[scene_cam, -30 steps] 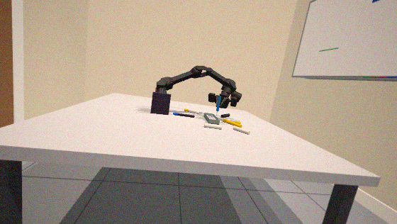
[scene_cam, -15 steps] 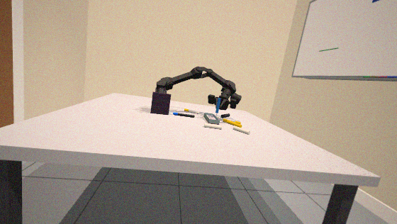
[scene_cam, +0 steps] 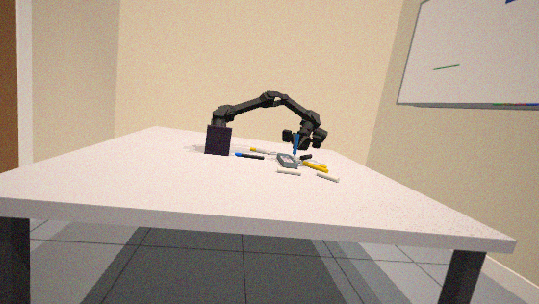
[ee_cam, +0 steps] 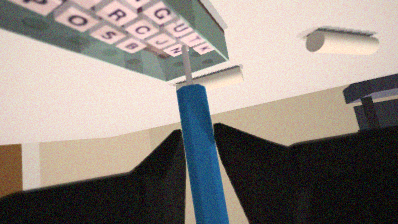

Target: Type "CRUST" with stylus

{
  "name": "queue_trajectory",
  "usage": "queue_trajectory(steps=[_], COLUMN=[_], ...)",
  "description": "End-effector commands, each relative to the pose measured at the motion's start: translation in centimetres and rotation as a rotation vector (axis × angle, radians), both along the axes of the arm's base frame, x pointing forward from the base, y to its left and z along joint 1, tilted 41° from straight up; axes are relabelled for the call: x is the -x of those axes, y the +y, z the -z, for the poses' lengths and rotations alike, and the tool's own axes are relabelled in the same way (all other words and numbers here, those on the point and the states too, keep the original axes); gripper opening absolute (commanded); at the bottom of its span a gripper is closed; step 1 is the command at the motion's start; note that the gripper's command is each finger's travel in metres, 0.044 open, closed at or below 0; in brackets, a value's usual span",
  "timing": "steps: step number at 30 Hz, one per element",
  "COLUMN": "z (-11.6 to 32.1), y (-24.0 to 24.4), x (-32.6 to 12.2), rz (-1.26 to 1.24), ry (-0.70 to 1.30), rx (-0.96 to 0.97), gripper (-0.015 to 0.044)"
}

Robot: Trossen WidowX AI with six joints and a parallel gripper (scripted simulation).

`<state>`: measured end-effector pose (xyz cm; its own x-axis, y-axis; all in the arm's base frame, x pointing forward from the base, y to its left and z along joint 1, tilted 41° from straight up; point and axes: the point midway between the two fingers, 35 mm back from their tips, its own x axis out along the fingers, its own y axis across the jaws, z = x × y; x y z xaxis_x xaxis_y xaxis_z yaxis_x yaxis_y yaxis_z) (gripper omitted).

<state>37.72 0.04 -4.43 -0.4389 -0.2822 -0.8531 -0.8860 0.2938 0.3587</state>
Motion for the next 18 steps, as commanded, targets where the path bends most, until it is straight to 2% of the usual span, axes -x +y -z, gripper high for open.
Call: queue_trajectory(steps=[1, 18], z=[0.25, 0.63], y=[0.16, 0.49], x=[0.06, 0.11], rz=[0.005, 0.005], ry=[0.001, 0.001], rx=[-0.001, -0.002], gripper=[0.0081, 0.0081])
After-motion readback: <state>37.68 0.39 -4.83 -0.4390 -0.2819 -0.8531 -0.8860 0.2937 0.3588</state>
